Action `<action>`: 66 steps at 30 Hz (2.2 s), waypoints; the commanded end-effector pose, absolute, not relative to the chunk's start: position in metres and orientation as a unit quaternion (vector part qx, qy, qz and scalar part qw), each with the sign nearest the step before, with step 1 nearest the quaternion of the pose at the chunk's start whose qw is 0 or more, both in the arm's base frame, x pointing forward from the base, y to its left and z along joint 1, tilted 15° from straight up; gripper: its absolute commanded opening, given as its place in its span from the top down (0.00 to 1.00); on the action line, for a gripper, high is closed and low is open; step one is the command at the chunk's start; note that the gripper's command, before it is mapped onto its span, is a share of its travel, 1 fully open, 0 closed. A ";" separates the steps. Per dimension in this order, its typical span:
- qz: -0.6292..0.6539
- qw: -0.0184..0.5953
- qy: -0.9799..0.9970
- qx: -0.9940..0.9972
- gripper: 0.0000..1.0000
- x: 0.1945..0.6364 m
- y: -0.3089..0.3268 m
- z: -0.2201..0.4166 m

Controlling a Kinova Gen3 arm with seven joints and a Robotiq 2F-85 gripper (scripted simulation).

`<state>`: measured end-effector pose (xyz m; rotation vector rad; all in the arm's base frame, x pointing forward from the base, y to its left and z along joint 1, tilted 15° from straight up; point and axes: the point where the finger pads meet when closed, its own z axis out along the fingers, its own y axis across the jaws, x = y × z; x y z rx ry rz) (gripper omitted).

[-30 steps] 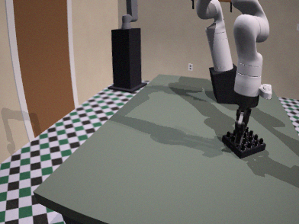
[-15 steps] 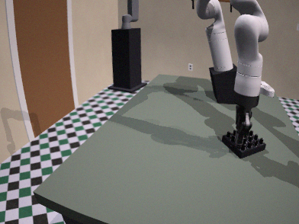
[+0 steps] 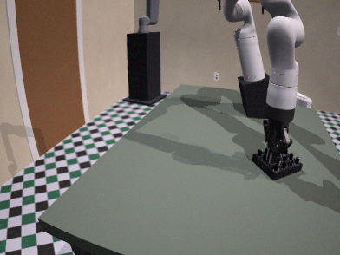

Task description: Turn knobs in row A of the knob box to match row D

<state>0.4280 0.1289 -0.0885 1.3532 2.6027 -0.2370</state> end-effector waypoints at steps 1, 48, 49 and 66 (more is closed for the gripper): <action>-0.081 0.097 0.886 0.445 0.92 0.429 0.127 -0.088; -0.091 0.088 0.929 0.347 0.92 0.429 0.127 -0.088; -0.091 0.088 0.929 0.347 0.92 0.429 0.127 -0.088; -0.091 0.088 0.929 0.347 0.81 0.429 0.127 -0.088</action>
